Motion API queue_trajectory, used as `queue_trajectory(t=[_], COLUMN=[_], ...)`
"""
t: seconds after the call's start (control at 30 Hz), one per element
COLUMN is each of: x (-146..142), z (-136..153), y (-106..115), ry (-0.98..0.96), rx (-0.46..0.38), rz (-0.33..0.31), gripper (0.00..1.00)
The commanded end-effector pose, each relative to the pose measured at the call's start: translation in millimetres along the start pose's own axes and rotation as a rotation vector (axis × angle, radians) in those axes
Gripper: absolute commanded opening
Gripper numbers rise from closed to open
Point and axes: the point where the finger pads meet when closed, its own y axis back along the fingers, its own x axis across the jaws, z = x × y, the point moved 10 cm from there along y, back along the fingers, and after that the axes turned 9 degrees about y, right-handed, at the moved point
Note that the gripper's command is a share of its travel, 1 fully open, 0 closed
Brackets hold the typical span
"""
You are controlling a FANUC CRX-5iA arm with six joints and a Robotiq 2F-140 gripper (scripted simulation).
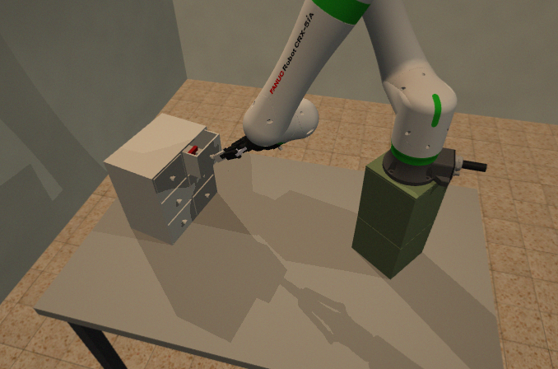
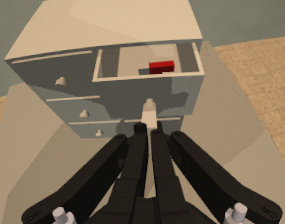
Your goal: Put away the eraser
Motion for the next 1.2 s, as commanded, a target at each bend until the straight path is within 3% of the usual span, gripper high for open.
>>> queue_trajectory(t=[0.0,1.17], x=[0.5,4.8], z=[-3.4,-30.7], y=[-3.6,-36.5], ry=[0.000,0.000], rx=[0.001,0.001], rz=[0.000,0.000], gripper=[0.00,0.00])
